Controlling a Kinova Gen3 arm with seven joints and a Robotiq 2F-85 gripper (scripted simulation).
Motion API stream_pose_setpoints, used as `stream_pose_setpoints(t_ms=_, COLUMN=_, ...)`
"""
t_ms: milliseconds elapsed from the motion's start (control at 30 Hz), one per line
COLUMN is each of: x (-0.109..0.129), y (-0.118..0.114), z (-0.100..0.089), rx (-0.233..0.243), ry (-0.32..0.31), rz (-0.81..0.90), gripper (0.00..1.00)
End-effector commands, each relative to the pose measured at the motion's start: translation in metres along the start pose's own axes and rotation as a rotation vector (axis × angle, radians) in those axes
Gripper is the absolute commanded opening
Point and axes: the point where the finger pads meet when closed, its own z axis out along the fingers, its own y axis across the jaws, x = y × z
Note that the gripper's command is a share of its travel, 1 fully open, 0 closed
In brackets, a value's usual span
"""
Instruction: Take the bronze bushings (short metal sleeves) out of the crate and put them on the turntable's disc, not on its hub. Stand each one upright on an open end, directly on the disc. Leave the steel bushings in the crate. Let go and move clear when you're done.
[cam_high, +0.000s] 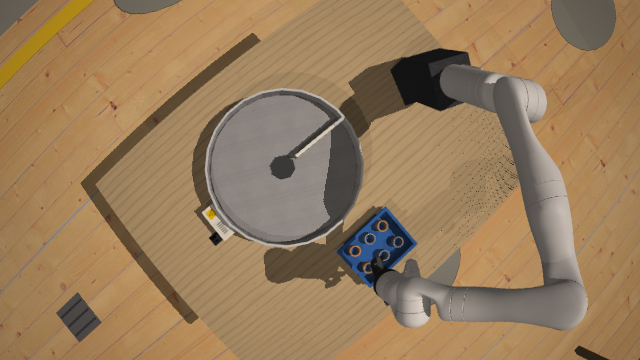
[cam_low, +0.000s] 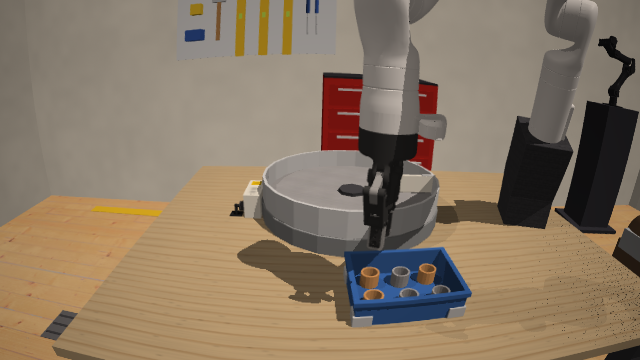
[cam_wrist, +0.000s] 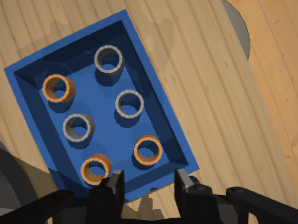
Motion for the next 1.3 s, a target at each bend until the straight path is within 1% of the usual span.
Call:
stream_pose_setpoints(t_ms=0, x=-0.001, y=0.0, z=-0.001, rx=-0.001, ry=-0.001, rz=0.0, gripper=0.39)
stream_pose_setpoints(t_ms=1067, x=-0.001, y=0.0, z=-0.001, rx=-0.001, ry=-0.001, rz=0.0, gripper=0.39)
stream_pose_setpoints(t_ms=1167, x=-0.001, y=0.0, z=0.002, rx=-0.001, ry=-0.001, rz=0.0, gripper=0.39)
stream_pose_setpoints(t_ms=1267, x=-0.001, y=0.0, z=0.009, rx=-0.001, ry=-0.001, rz=0.0, gripper=0.39)
